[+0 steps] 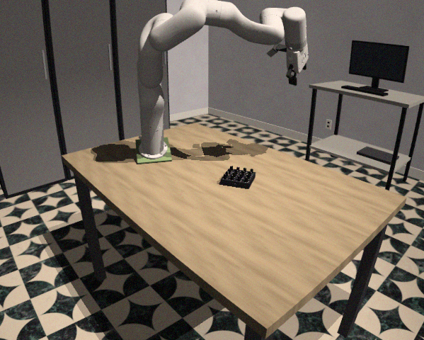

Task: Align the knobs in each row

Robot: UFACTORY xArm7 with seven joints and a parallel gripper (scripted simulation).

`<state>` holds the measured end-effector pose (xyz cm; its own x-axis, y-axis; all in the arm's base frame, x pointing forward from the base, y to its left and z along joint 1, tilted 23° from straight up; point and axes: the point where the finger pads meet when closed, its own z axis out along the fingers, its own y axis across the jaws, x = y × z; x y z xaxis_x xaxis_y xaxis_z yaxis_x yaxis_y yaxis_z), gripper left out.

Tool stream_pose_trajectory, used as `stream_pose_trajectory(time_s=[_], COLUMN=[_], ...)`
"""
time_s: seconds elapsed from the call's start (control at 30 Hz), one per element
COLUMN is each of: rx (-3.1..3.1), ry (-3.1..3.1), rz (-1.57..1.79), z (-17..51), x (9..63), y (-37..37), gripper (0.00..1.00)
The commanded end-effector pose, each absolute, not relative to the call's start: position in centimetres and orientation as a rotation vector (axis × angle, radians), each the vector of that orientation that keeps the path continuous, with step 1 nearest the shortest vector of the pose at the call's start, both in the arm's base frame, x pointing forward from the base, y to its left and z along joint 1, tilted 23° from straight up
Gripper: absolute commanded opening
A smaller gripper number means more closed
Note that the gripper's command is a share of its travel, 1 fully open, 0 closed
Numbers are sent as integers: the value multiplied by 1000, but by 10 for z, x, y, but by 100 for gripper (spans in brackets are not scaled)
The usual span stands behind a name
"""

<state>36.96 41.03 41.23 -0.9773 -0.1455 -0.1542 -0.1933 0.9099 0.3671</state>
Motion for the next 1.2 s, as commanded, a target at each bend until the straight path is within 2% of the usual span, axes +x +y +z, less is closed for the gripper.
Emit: stream_pose_trajectory(time_s=[0.0,0.27,1.17], rx=[-38,302,509], ry=[2968,2970,2949], rz=[580,564,552], z=[404,388,379], x=[377,388,393], y=[397,375,361], gripper=[100,100,100])
